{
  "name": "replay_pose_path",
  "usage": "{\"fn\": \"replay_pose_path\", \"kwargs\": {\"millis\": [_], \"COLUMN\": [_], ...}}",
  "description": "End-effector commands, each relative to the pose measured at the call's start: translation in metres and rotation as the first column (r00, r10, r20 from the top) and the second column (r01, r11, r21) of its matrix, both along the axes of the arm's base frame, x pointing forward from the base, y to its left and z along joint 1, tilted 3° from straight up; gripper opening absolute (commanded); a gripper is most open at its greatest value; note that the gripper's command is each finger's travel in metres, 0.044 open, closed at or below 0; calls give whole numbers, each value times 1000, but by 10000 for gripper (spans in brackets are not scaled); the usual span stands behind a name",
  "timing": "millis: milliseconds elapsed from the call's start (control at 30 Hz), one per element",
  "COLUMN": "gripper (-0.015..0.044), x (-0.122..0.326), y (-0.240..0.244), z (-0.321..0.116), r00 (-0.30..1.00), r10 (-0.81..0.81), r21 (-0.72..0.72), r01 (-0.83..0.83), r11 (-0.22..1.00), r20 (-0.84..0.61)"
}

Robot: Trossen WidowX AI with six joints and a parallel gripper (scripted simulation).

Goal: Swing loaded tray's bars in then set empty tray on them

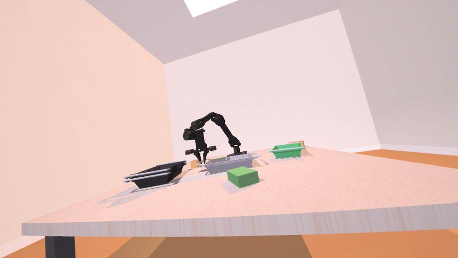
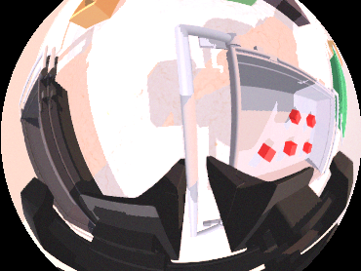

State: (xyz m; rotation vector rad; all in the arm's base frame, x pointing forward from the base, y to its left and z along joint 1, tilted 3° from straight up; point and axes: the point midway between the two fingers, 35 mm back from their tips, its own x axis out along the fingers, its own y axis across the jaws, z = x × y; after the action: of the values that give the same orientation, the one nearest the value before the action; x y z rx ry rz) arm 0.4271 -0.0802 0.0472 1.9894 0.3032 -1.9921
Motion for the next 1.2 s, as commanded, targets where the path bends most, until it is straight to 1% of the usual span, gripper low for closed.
{"fn": "replay_pose_path", "kwargs": {"millis": [0, 367, 700, 833, 1033, 1167], "gripper": [80, 80, 80, 80, 80, 80], "x": [-3, -14, -23, -22, -21, -22], "y": [14, 41, 65, 65, 63, 63], "z": [13, 16, -6, 4, 35, 38], "r00": [1000, 1000, 1000, 1000, 1000, 1000], "r10": [5, 5, 5, 5, 5, 5], "r21": [8, 11, 13, 13, 13, 13], "r01": [-5, -5, -5, -5, -5, -5], "r11": [1000, 1000, 1000, 1000, 1000, 1000], "r20": [5, 4, 3, 3, 3, 3]}}
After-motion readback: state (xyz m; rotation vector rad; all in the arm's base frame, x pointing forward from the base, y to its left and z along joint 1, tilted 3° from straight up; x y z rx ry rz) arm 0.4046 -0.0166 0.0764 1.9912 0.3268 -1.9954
